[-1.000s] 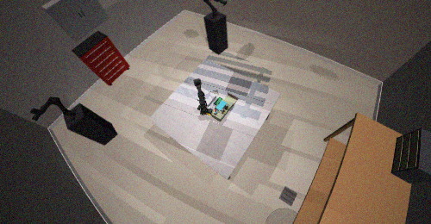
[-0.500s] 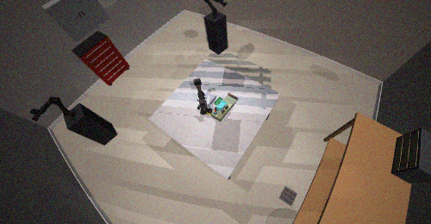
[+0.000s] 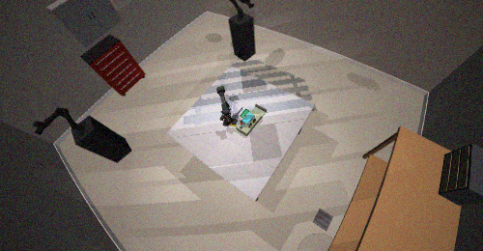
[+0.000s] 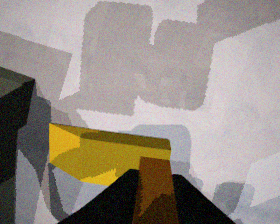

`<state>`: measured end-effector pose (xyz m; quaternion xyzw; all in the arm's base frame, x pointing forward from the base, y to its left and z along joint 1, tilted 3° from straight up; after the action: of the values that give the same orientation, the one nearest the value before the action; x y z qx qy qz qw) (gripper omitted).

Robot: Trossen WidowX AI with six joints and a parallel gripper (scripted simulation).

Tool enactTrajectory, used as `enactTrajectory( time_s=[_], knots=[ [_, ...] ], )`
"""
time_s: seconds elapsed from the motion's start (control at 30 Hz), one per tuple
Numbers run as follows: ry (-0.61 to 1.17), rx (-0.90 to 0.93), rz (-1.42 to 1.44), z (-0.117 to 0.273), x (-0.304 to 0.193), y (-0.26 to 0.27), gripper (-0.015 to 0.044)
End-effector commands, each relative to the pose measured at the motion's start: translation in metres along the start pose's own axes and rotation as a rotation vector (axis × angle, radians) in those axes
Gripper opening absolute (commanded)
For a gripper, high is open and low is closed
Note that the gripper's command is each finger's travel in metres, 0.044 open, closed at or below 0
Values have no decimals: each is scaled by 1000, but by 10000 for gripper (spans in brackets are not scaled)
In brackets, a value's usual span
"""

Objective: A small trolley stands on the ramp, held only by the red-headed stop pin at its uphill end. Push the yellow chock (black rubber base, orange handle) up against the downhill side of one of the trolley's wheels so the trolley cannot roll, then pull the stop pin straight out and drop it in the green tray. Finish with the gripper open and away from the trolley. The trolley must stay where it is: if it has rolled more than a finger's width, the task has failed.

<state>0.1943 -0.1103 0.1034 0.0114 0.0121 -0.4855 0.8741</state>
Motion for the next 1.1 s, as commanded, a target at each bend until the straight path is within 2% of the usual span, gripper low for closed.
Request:
enactTrajectory(
  time_s=[0.0,0.77,1.07],
  knots=[
    [-3,6,6,14,0,0,0],
    [-3,6,6,87,2,3,0],
    [-3,6,29,91,2,3,0]
  ],
)
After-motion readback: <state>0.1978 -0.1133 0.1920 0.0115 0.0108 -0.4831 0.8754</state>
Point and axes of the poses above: the point midway between the two fingers, 35 mm back from their tips, its own z axis back along the fingers, its own y axis across the jaws, x = y × z, the point moved 3 cm from there along z, back along the fingers, and after that the axes turned 9 degrees about z, right-handed, at the moved point
